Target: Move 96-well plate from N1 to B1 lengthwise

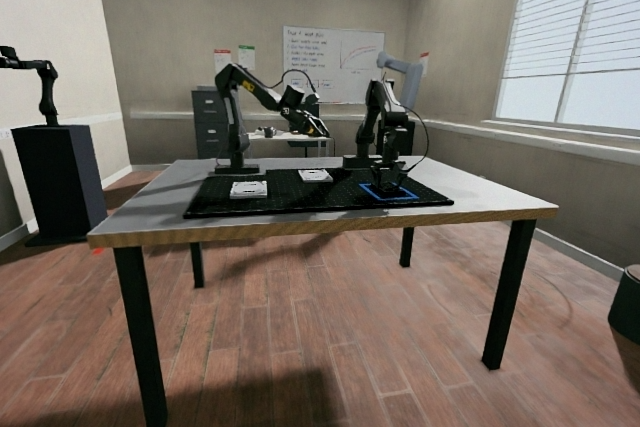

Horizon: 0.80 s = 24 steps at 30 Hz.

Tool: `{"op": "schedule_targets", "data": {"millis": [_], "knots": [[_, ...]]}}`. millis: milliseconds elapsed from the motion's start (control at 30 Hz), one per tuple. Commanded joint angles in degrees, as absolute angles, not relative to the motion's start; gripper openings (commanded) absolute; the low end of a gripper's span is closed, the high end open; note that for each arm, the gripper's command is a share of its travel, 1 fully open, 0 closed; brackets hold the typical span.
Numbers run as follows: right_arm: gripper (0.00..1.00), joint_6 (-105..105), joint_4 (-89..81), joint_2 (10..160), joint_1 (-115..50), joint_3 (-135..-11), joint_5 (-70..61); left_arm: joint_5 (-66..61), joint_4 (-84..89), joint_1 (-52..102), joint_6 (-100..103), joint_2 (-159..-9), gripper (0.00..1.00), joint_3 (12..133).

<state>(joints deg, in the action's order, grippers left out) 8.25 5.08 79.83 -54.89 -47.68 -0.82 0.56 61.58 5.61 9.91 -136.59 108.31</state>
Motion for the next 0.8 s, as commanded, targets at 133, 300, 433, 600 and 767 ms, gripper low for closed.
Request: {"op": "schedule_targets", "data": {"millis": [133,300,433,600,767], "knots": [[1.0,8.6,6.0,79.2,-55.4,-48.1,-1.2,0.4,60.0,5.5,9.6,-134.9,0.78,107.4],[1.0,8.6,6.0,79.2,-55.4,-48.1,-1.2,0.5,59.6,5.5,9.7,-135.0,0.78,107.1],[1.0,8.6,6.0,79.2,-55.4,-48.1,-1.2,0.5,59.6,5.5,9.7,-135.0,0.89,107.1],[1.0,8.6,6.0,79.2,-55.4,-48.1,-1.2,0.5,60.4,5.4,9.6,-134.6,1.0,108.2],[1.0,8.6,6.0,79.2,-55.4,-48.1,-1.2,0.5,61.3,5.2,9.3,-133.7,1.0,109.0]]}}
